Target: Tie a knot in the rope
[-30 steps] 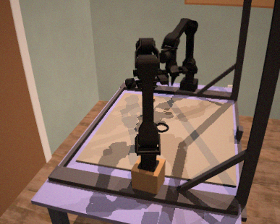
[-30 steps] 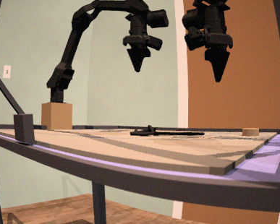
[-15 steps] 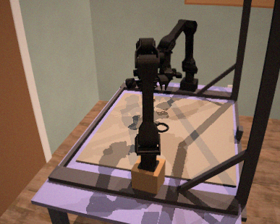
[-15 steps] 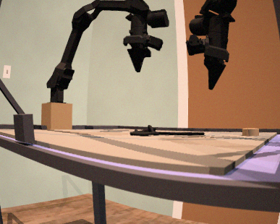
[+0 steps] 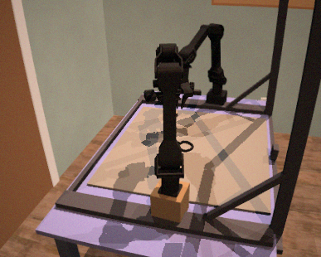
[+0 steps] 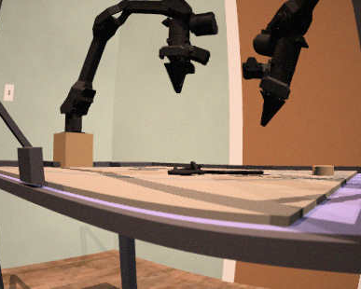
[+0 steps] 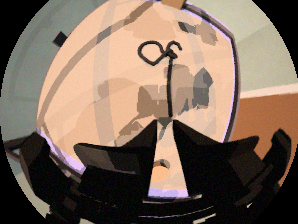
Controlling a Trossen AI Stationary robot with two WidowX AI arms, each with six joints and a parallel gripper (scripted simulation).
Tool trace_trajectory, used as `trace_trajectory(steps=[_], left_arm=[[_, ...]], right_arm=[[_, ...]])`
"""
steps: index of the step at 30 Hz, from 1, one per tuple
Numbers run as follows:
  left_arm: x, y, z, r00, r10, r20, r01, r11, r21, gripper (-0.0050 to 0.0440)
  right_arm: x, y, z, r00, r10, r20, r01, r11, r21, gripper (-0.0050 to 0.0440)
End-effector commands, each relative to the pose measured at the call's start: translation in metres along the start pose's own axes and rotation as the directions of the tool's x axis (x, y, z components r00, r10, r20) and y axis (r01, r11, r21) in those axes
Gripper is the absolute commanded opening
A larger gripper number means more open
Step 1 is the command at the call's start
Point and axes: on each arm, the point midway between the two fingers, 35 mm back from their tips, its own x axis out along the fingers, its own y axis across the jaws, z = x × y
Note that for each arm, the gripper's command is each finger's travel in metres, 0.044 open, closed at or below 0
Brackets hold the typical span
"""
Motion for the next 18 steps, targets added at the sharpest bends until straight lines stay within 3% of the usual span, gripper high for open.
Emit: trace_trajectory(steps=[1, 10, 18], left_arm=[[-0.008, 0.000, 0.002, 1.000, -0.004, 0.028, 0.004, 1.000, -0.004, 0.0065], [-0.008, 0.000, 0.002, 1.000, -0.004, 0.028, 0.004, 1.000, -0.004, 0.0065], [-0.008, 0.000, 0.002, 1.000, -0.004, 0.028, 0.004, 1.000, -0.004, 0.0065]], right_arm=[[0.009, -0.015, 0.003, 0.997, -0.033, 0.070, 0.032, 0.999, 0.007, 0.0085], [0.030, -0.040, 0.007, 0.978, -0.088, 0.191, 0.085, 0.996, 0.028, 0.0085], [0.030, -0.041, 0.007, 0.977, -0.090, 0.195, 0.086, 0.996, 0.028, 0.0085]])
